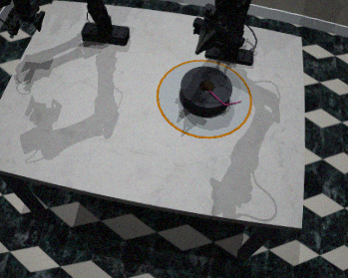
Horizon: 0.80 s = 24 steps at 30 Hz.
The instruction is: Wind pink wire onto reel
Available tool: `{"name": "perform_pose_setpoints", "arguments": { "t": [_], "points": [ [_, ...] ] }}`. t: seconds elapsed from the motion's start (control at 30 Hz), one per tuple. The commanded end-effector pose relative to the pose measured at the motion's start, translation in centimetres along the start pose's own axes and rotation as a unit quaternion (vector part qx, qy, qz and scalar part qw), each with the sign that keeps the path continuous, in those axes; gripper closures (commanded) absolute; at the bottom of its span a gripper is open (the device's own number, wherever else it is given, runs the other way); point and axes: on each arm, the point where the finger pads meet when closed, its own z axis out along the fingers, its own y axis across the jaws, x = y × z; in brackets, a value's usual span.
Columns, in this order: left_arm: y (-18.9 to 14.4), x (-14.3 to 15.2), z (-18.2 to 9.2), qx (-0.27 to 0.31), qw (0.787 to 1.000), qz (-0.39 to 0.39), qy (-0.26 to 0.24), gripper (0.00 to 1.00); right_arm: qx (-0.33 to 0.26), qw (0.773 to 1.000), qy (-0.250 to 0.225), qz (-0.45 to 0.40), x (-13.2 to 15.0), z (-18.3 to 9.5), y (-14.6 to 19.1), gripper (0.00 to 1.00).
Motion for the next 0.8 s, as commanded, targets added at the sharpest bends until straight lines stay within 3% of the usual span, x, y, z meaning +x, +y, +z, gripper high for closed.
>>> {"name": "perform_pose_setpoints", "arguments": {
  "t": [0.0,0.37,0.77],
  "points": [
    [-0.1,-2.0,-0.8,-0.003,1.000,-0.002,-0.030,1.00,0.019,1.000,-0.015,-0.001,-0.4,-1.6,-0.1,0.00],
    [-0.2,-0.9,-1.3,-0.006,1.000,-0.005,-0.010,1.00,0.019,1.000,-0.015,-0.001,-0.4,-1.6,-0.1,0.00],
    [-0.2,3.9,-3.3,-0.019,0.997,-0.020,0.077,1.00,0.019,1.000,-0.015,-0.001,-0.4,-1.6,-0.1,0.00]
  ]
}}
